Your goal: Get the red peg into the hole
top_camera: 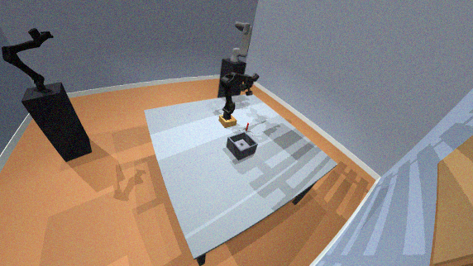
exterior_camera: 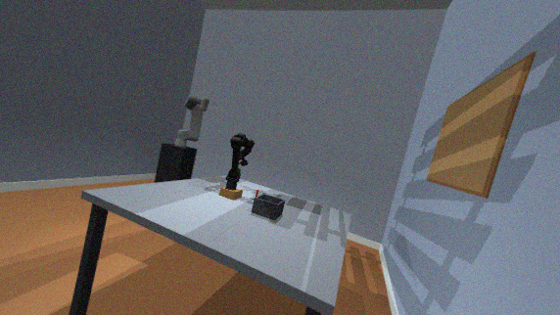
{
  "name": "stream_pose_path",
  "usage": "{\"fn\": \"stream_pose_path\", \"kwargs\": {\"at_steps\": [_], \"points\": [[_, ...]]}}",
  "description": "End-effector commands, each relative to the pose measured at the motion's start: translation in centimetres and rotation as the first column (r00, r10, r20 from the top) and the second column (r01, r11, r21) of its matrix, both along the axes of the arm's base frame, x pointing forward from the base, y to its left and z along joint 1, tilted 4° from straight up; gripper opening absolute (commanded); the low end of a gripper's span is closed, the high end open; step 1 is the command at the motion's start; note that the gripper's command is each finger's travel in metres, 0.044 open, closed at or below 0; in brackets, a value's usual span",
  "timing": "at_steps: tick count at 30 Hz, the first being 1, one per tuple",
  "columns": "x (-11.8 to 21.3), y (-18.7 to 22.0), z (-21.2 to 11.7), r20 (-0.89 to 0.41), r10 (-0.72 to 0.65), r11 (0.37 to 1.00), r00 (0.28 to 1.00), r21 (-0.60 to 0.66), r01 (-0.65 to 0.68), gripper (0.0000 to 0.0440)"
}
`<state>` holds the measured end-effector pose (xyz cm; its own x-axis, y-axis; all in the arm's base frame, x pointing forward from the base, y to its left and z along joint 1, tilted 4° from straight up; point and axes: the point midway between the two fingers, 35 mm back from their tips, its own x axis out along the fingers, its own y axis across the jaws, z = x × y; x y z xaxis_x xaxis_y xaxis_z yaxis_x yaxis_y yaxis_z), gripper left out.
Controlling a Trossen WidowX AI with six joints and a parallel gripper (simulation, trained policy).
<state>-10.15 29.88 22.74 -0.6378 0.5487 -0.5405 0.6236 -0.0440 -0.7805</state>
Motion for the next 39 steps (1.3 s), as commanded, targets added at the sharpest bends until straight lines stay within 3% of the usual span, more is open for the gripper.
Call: {"fn": "stream_pose_path", "kwargs": {"at_steps": [1, 9, 18, 28, 39], "points": [[1.7, 0.2, 0.4, -0.04, -0.128, 0.99, 0.991, -0.069, 0.125, 0.044], [4.6, 0.3, 0.6, -0.103, -0.36, 0.919, 0.927, -0.21, 0.334, 0.044], [7.8, 0.0, 0.8, -0.15, -0.602, 0.77, 0.784, -0.366, 0.522, 0.044], [11.1, -0.7, 0.8, -0.169, -0.819, 0.544, 0.548, -0.529, 0.651, 0.044], [14.5, -1.8, 0.5, -0.149, -0.963, 0.263, 0.223, -0.685, 0.679, 0.044]]}}
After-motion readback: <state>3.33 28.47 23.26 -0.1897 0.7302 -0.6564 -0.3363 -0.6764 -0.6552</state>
